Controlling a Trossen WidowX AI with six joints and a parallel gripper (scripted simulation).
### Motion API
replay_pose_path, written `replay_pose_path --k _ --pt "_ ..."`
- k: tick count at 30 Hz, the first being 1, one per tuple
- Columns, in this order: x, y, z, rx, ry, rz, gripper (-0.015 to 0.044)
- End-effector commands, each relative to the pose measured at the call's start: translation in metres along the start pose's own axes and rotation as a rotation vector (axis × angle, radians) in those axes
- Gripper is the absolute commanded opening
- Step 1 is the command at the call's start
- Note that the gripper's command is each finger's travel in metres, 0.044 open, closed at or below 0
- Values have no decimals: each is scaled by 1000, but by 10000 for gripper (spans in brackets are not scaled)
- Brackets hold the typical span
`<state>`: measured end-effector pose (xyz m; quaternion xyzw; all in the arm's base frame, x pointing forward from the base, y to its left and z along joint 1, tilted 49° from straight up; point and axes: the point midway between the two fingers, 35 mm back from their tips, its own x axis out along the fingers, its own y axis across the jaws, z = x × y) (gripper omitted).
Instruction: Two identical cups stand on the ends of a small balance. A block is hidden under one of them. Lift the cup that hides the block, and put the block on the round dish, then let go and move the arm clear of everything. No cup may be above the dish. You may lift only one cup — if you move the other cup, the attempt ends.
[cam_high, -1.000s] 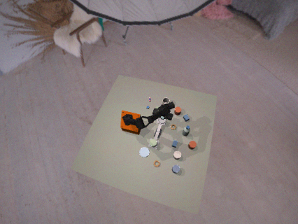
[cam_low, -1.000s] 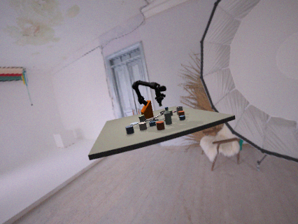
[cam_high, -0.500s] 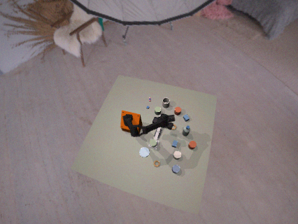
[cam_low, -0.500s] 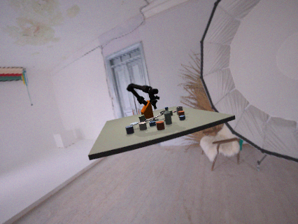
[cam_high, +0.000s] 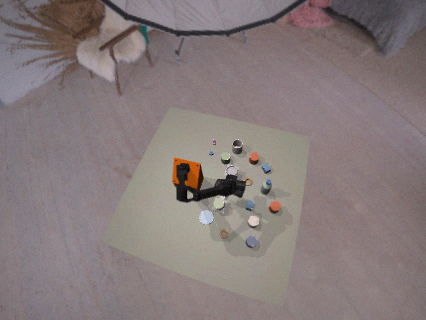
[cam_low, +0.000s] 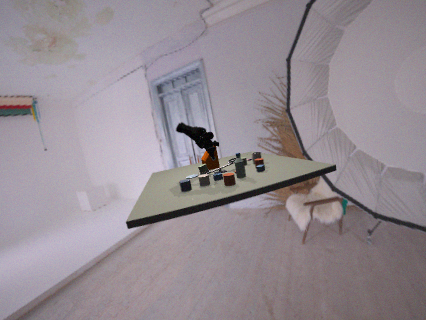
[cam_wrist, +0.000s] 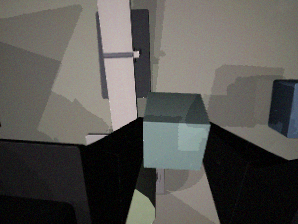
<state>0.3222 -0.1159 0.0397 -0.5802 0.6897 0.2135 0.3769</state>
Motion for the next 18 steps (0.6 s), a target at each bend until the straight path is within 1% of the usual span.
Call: replay_pose_path --k 1,18 --pt "-1 -1 -19 3 -2 -20 0" --pt "5 19 -104 1 39 -63 0"
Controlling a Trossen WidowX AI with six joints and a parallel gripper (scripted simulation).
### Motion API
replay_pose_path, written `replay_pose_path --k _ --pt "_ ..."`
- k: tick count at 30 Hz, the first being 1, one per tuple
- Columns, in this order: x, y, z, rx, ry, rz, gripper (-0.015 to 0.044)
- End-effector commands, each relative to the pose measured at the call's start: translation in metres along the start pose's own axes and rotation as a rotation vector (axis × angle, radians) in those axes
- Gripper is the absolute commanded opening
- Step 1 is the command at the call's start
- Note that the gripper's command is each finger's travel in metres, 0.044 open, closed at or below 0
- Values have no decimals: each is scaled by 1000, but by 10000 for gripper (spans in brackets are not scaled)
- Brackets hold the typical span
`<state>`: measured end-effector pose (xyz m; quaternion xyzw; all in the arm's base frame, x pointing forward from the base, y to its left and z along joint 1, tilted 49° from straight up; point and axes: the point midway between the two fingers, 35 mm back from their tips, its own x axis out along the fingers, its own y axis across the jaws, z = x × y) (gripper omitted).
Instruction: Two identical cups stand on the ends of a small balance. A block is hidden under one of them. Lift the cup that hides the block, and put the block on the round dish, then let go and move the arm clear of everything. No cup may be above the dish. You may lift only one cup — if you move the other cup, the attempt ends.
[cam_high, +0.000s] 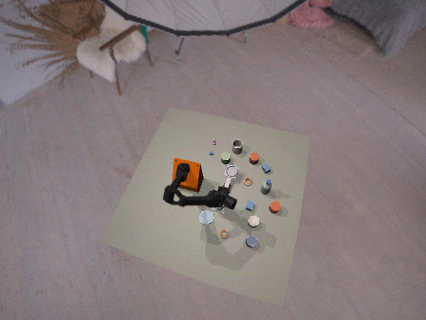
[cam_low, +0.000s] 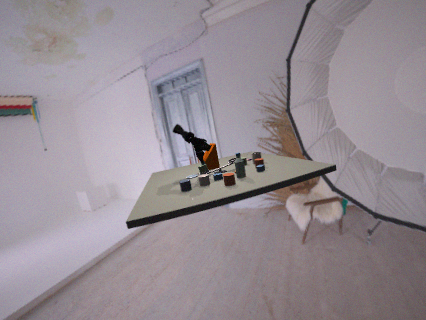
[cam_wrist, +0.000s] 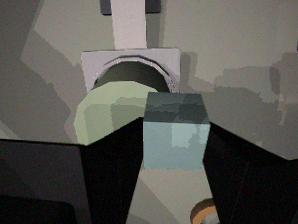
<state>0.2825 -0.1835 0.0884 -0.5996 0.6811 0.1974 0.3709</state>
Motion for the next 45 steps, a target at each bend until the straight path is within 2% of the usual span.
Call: replay_pose_path --k 1,12,25,31,39,45 --pt "-2 5 -18 4 14 -19 0" --pt "1 15 -52 61 15 -24 0" --pt "13 76 -109 -22 133 60 0" --pt "18 80 -112 -27 138 66 0" --pt "53 83 -117 -27 140 67 0" --pt "56 83 -118 -27 141 67 0"
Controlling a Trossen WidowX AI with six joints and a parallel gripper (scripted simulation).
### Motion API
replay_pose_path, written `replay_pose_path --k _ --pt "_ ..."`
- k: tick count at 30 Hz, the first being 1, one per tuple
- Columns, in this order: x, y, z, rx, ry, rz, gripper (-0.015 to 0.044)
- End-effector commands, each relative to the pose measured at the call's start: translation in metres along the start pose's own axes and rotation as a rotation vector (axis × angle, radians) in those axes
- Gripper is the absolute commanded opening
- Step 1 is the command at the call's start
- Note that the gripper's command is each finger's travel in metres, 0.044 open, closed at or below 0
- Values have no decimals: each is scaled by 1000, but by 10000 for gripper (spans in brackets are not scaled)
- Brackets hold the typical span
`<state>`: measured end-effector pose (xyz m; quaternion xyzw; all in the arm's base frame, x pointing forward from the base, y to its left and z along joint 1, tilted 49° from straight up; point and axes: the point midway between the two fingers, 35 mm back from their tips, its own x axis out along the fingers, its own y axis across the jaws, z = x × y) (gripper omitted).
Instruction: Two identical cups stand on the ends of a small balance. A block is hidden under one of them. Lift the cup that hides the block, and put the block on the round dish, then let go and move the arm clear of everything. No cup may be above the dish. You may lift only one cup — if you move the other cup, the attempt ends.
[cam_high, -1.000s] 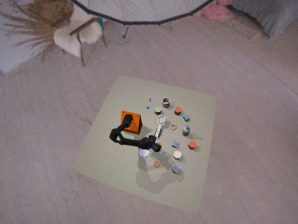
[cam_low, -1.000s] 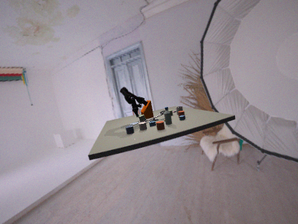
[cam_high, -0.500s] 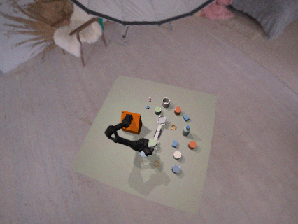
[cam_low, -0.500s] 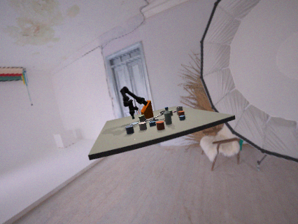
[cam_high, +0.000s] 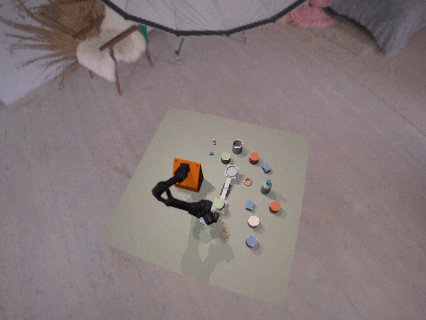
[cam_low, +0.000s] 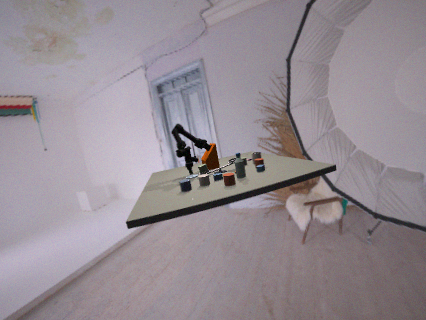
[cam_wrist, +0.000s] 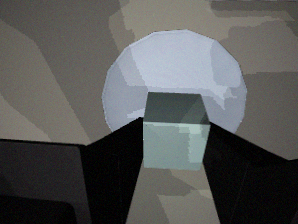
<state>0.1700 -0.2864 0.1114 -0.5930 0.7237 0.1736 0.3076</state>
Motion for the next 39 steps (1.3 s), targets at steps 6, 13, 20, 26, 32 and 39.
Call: replay_pose_path --k 6,13,20,26,32,39 --pt "11 -1 1 -6 -3 -1 0" --pt "22 -1 1 -6 -2 -1 0" --pt "16 -1 -1 1 3 -3 184" --pt "16 -1 -1 1 3 -3 341" --pt "1 -4 0 12 4 -13 440" --pt "-39 -1 1 -5 -5 -2 440"
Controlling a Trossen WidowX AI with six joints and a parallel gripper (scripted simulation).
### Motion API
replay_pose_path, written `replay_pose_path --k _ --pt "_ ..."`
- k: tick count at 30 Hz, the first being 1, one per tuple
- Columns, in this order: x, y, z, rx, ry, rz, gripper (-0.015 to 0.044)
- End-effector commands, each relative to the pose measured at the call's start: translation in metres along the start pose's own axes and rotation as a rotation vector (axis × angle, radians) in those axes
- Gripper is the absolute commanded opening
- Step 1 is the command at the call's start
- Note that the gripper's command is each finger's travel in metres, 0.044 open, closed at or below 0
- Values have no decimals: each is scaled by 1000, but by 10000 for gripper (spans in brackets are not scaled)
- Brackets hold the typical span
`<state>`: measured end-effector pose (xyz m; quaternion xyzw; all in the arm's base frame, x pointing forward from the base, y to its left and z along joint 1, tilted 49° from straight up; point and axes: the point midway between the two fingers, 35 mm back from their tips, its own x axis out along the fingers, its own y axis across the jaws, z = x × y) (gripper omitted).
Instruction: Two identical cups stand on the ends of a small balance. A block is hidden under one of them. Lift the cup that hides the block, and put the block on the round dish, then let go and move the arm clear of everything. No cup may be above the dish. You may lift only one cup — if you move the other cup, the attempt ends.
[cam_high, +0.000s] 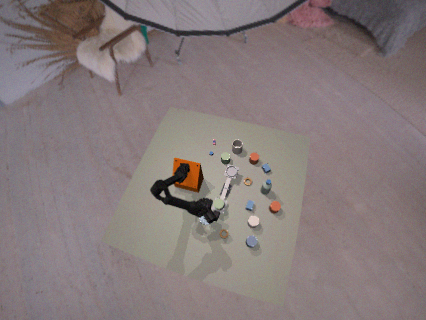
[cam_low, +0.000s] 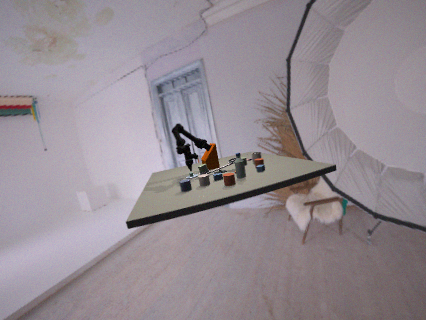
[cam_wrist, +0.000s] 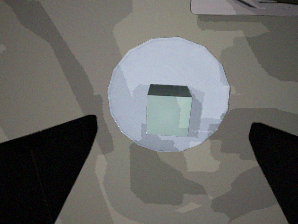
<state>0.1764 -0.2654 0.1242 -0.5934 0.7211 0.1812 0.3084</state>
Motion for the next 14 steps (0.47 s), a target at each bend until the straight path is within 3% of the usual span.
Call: replay_pose_path --k 1,7,14 --pt "-15 2 -3 6 7 -2 440" --pt "-51 3 -3 1 6 -6 440" --pt "-51 3 -3 1 6 -6 440"
